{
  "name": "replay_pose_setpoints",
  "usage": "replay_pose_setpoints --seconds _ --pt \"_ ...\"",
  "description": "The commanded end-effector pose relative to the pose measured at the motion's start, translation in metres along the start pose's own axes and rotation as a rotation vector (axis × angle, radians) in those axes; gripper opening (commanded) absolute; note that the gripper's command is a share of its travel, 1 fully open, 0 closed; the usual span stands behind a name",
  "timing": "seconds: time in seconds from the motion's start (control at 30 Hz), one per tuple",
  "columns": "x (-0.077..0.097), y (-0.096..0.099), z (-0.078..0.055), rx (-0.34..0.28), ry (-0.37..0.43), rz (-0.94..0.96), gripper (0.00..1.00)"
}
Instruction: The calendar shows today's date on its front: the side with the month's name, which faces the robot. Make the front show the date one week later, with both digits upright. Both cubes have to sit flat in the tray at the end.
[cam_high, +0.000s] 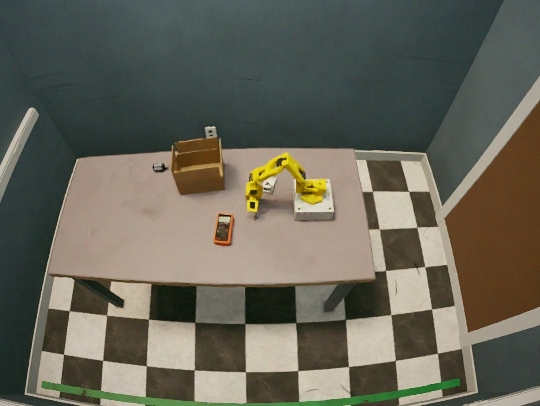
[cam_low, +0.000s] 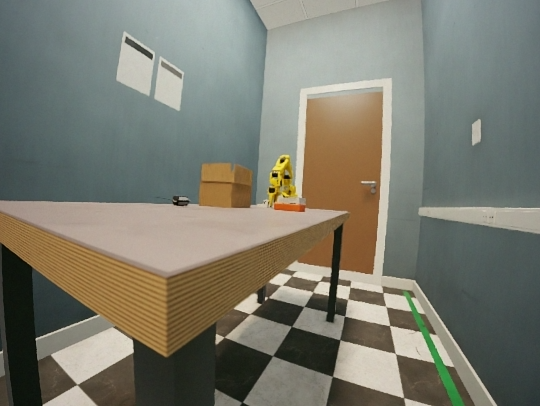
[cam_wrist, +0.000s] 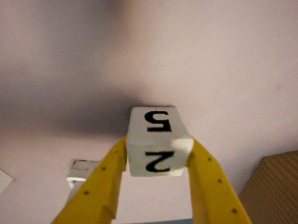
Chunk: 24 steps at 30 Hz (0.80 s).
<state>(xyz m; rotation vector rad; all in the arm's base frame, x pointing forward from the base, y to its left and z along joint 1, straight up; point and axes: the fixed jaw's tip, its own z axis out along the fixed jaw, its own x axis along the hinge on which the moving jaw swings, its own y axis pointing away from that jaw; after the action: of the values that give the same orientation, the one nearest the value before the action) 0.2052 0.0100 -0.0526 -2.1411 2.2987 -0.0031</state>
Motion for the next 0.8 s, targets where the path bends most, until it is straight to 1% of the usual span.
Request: replay_pose_setpoints --seconds 0.0,0.17,0.3,0.43,0.57,0.63,0.77 --pt "0.002 0.003 0.003 -0.023 0.001 -0.004 0.00" --pt "0.002 0.003 0.003 -0.023 0.001 -0.004 0.00" --pt "0.002 0.002 -0.001 -0.023 0.001 -0.004 0.00" --pt "0.002 0.001 -0.010 -0.023 0.001 -0.004 0.00" --pt "0.002 0.001 -0.022 -0.023 0.001 -0.004 0.00" --pt "0.002 0.001 -0.022 -0.023 0.001 -0.004 0.00" --pt "0.002 0.001 -0.034 -0.023 0.001 -0.004 0.00"
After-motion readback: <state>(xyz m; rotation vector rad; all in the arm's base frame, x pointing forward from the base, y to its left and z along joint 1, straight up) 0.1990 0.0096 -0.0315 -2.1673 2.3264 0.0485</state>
